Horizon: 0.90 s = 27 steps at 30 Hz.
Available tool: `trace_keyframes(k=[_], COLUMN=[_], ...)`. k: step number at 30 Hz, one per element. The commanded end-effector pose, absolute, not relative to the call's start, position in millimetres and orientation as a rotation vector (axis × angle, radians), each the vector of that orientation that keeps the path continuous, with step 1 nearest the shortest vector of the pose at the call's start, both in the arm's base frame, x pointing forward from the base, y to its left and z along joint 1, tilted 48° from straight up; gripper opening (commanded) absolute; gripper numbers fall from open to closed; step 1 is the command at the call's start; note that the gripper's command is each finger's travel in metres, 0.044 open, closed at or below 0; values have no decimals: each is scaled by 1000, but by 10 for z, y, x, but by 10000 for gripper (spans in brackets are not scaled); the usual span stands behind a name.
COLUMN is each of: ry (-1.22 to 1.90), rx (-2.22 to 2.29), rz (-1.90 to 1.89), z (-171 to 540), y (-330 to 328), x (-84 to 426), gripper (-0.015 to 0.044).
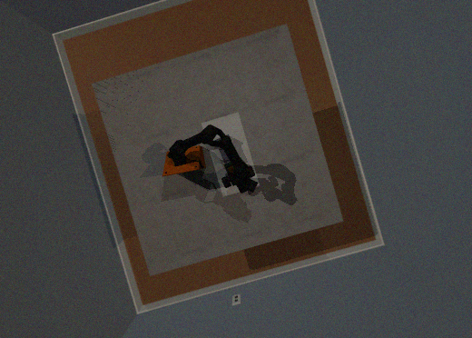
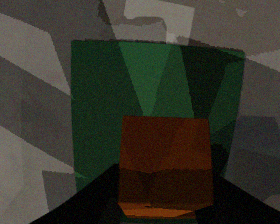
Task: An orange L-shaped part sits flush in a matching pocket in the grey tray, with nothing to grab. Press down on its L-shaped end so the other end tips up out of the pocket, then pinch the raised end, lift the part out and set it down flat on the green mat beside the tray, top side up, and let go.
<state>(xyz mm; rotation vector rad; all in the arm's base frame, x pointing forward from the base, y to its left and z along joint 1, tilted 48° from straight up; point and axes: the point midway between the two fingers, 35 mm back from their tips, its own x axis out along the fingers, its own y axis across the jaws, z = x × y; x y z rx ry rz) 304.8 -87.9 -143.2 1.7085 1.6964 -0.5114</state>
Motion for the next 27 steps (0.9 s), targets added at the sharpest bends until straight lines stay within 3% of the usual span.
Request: trace_keyframes(k=[1, 11, 16, 27], ry=[1696, 1696, 1701, 1680], rx=[1709, 1709, 1715, 1740], rz=[-511, -512, -517, -521], z=[-1432, -1411, -1008, -911], y=[-879, -905, -1353, -1498], x=[3048, 3048, 2997, 2961], gripper=[0, 263, 394, 400])
